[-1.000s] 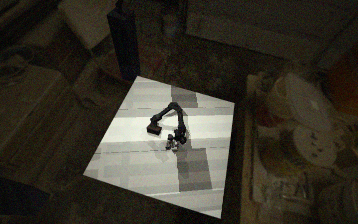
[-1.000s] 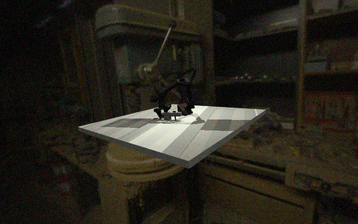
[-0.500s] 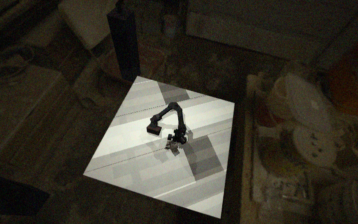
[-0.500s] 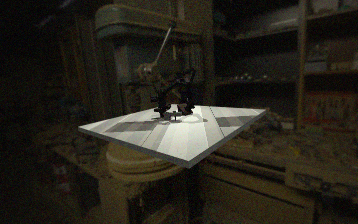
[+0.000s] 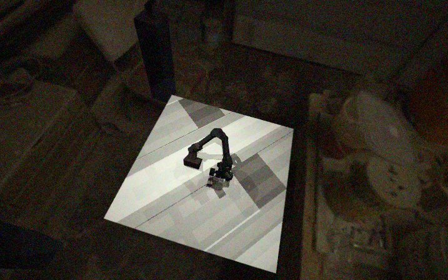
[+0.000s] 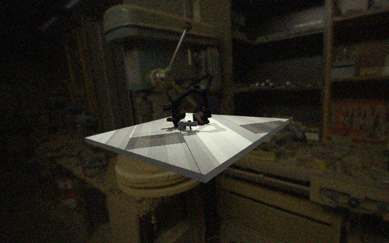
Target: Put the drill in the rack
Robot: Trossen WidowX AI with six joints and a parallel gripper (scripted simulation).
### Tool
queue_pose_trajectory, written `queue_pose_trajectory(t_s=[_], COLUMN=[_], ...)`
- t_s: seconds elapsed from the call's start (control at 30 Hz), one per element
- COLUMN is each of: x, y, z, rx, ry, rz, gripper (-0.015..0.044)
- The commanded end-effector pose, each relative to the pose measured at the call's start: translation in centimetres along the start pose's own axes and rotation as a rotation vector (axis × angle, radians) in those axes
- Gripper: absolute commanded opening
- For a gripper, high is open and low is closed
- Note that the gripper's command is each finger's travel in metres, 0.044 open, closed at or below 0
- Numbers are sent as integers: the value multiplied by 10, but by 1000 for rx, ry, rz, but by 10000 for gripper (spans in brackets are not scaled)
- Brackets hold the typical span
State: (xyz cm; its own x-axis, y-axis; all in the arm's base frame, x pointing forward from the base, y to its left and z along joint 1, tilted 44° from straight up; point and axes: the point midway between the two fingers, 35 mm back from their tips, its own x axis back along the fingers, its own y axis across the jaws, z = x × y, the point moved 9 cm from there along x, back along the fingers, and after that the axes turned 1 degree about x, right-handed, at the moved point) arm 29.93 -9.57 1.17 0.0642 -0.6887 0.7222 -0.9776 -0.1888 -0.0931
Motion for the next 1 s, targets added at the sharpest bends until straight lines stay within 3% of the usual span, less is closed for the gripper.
queue_pose_trajectory(t_s=[0.0, 0.9, 0.97], x=[0, 0, -1], y=[-1, -1, -1], z=[6, 42, 35], rx=[4, 5, 2], ry=[2, 5, 1], rz=[3, 3, 3], gripper=[0, 0, 53])
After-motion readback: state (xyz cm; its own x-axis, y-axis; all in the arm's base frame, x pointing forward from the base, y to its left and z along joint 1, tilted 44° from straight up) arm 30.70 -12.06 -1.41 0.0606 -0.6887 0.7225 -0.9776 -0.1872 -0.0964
